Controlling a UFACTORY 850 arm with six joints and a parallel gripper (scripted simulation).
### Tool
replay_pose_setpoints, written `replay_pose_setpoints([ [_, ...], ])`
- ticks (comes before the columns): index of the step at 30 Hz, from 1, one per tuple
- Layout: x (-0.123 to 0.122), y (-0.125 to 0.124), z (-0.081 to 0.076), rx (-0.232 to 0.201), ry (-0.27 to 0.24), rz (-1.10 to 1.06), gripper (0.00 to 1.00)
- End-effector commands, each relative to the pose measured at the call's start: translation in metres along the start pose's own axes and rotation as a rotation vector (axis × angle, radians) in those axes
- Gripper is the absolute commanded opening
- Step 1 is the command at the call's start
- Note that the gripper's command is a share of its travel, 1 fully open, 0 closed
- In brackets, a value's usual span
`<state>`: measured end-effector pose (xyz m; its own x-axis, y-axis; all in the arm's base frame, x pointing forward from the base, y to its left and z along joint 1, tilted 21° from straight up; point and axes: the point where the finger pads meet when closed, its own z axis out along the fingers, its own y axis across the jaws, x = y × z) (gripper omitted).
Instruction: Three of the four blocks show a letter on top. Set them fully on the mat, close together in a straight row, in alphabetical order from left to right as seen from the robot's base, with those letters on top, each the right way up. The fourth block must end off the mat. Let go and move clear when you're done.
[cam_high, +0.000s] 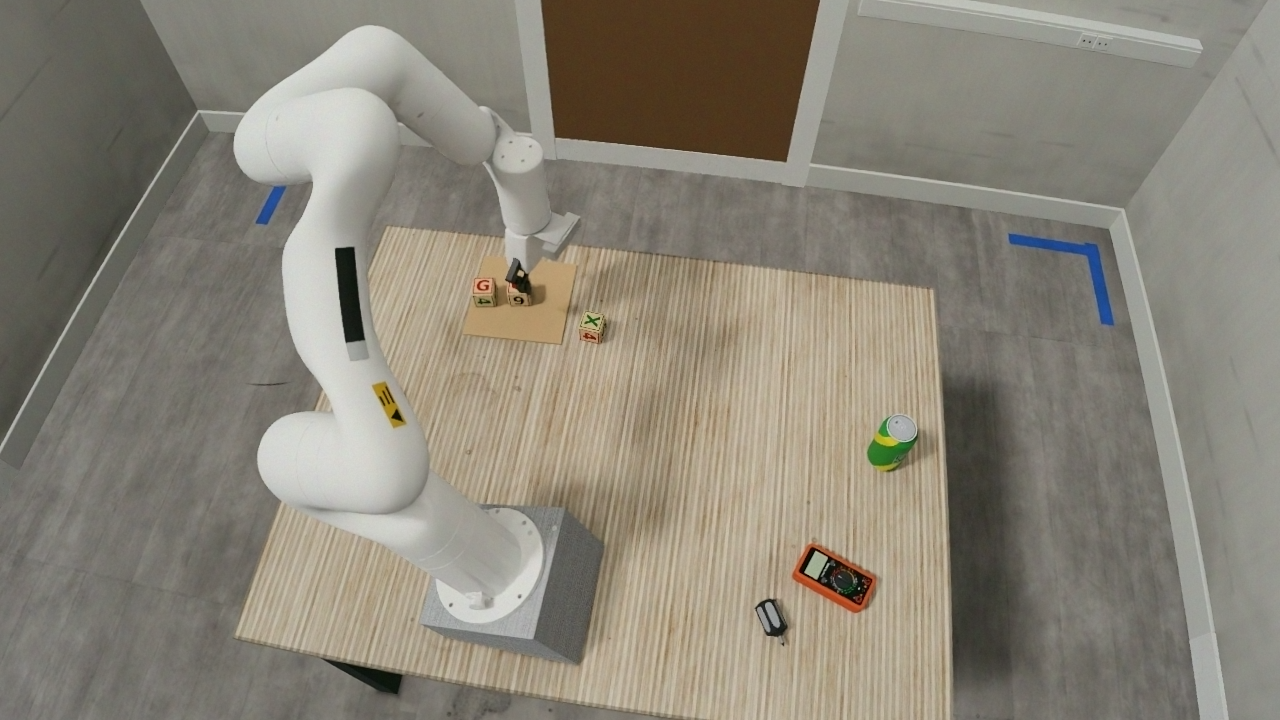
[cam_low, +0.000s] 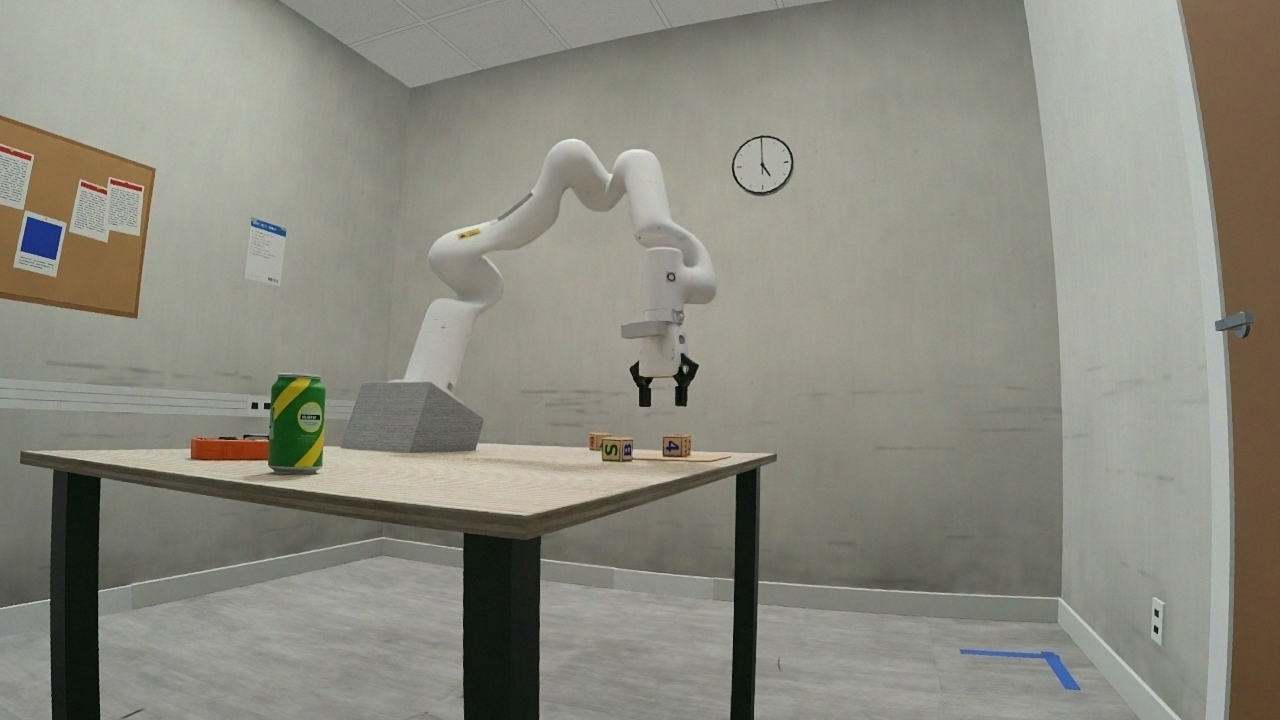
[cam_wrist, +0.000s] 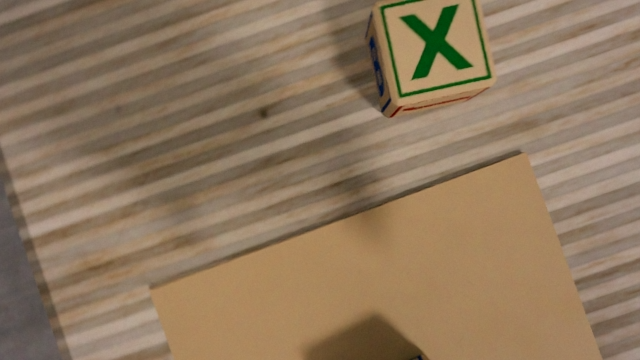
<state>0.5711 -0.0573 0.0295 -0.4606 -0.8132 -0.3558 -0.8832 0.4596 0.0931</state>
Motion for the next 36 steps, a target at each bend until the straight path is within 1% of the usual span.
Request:
replay_pose_setpoints([
  [1, 0.013, -0.001, -0.002, -0.004, 0.009, 0.138, 1.00],
  [3, 0.013, -0.001, -0.002, -0.004, 0.009, 0.138, 1.00],
  [4, 0.022, -0.001, -0.002, -0.004, 0.009, 0.233, 1.00],
  [7, 0.028, -0.001, -0.003, -0.004, 0.010, 0.302, 1.00],
  [18, 0.063, 0.001, -0.004, -0.002, 0.010, 0.677, 1.00],
  [20, 0.063, 0.001, -0.004, -0.002, 0.010, 0.677, 1.00],
  [21, 0.072, 0.002, -0.005, -0.001, 0.010, 0.770, 1.00],
  [24, 0.078, 0.002, -0.005, -0.001, 0.010, 0.840, 1.00],
  [35, 0.112, 0.008, -0.007, -0.001, 0.009, 1.215, 1.00],
  [36, 0.112, 0.008, -0.007, -0.001, 0.009, 1.215, 1.00],
])
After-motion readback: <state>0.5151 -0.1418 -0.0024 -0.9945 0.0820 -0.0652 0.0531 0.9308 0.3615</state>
